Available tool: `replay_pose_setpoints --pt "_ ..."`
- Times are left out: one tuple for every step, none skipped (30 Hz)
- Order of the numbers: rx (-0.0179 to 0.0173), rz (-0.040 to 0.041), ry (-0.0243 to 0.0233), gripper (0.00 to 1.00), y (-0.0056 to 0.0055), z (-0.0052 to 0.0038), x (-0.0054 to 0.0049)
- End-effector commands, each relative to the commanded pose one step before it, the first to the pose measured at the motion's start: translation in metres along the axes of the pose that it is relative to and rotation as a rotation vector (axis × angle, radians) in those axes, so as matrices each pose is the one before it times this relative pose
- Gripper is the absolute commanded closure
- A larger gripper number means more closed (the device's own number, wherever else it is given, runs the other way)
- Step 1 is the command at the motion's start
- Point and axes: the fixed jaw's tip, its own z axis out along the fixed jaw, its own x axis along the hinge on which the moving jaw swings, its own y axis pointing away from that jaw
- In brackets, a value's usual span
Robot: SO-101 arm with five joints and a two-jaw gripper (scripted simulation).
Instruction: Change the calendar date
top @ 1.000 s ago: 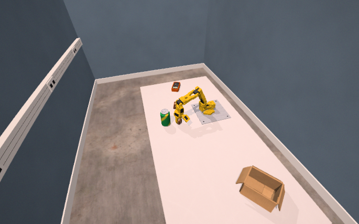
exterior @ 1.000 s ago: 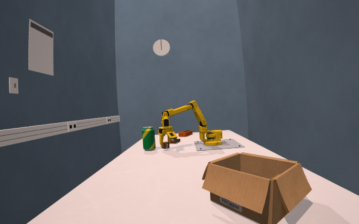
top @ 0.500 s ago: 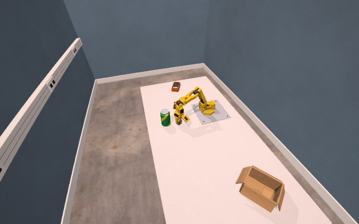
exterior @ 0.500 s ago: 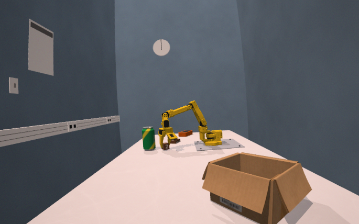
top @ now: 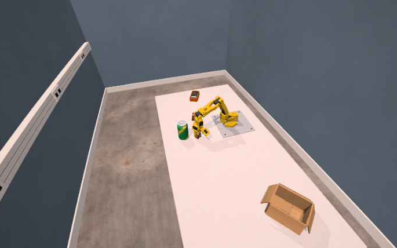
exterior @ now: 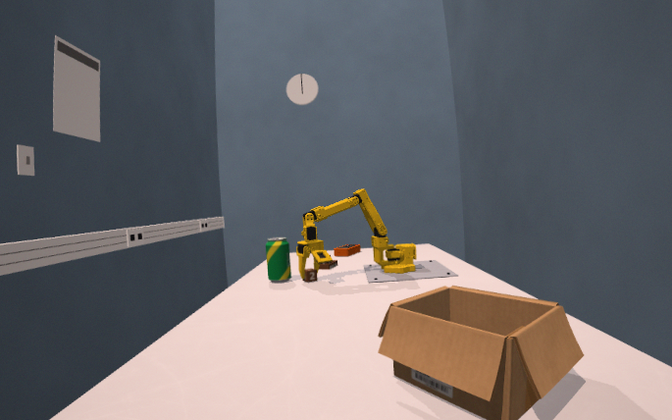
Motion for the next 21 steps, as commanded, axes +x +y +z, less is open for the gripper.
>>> replay_pose_setpoints --pt "-0.01317 0.00044 -0.00591 0.99 0.00325 0.003664 0.00089" --pt "0.00000 0.00000 0.00000 0.98 0.00000 0.000000 0.00000" --pt "0.00000 0.00000 0.00000 0.96 0.00000 0.000000 0.00000" --pt "0.00000 0.00000 0.00000 0.94 0.00000 0.000000 0.00000" --pt "0.00000 0.00000 0.00000 0.92 0.00000 0.000000 0.00000" --pt "0.00000 0.00000 0.00000 0.90 0.00000 0.000000 0.00000" --pt "0.00000 0.00000 0.00000 0.87 0.00000 0.000000 0.00000" --pt "0.00000 0.00000 0.00000 0.85 0.00000 0.000000 0.00000" --pt "0.00000 0.00000 0.00000 0.84 0.00000 0.000000 0.00000" --pt "0.00000 0.00000 0.00000 0.83 0.00000 0.000000 0.00000" --pt "0.00000 0.00000 0.00000 0.82 0.00000 0.000000 0.00000" --pt "0.00000 0.00000 0.00000 0.82 0.00000 0.000000 0.00000" --pt "0.00000 0.00000 0.00000 0.82 0.00000 0.000000 0.00000" --pt "0.00000 0.00000 0.00000 0.82 0.00000 0.000000 0.00000" --pt "0.00000 0.00000 0.00000 0.82 0.00000 0.000000 0.00000" --pt "0.00000 0.00000 -0.00001 0.82 0.00000 -0.000005 0.00000" --pt "0.00000 0.00000 0.00000 0.81 0.00000 0.000000 0.00000" --pt "0.00000 0.00000 0.00000 0.81 0.00000 0.000000 0.00000" --pt "0.00000 0.00000 0.00000 0.81 0.00000 0.000000 0.00000" --pt "0.00000 0.00000 0.00000 0.81 0.00000 0.000000 0.00000" --pt "0.00000 0.00000 0.00000 0.81 0.00000 0.000000 0.00000"
